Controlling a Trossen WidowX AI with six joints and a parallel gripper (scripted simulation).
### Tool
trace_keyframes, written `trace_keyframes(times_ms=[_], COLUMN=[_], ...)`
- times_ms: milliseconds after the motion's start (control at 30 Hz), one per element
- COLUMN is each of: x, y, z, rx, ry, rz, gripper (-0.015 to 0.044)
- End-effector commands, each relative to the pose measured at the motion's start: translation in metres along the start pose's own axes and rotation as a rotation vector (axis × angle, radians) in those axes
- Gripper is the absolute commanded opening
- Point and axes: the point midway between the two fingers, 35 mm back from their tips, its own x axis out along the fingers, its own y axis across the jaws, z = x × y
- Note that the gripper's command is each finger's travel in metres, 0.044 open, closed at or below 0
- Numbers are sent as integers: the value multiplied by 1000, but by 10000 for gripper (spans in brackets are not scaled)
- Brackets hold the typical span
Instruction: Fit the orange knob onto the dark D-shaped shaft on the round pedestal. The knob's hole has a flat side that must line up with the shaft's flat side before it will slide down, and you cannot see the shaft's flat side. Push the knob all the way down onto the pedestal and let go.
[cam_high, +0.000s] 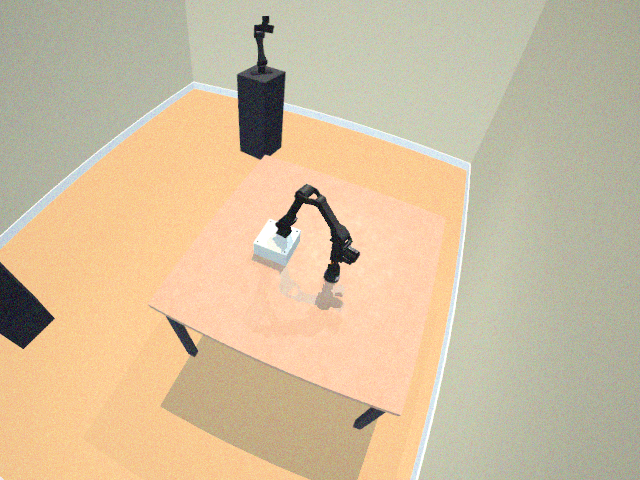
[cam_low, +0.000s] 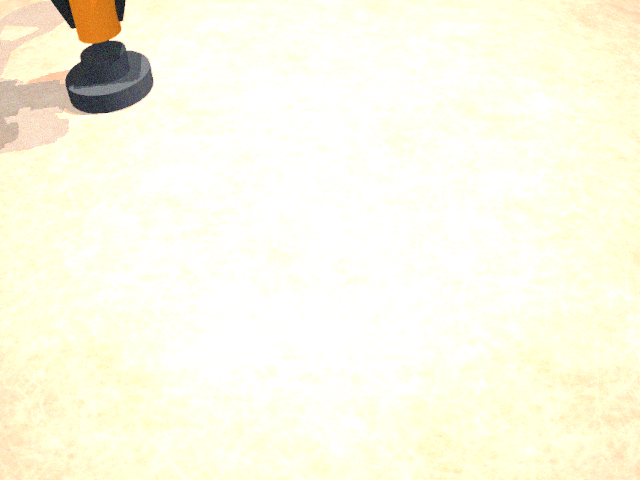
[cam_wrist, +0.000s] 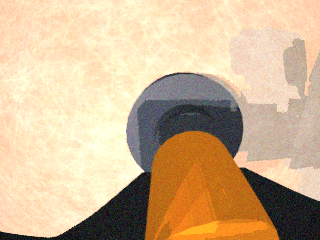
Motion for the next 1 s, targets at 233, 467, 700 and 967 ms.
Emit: trace_keyframes(times_ms=[233,467,700,967], x=[1,-3,-3,0], y=[-1,-2,-2,-1], z=[1,3,3,1], rx=[-7,-7,-175,-217], ry=[-1,-1,-1,-1], rz=[-5,-5,-5,-5], gripper=[0,0,0,0])
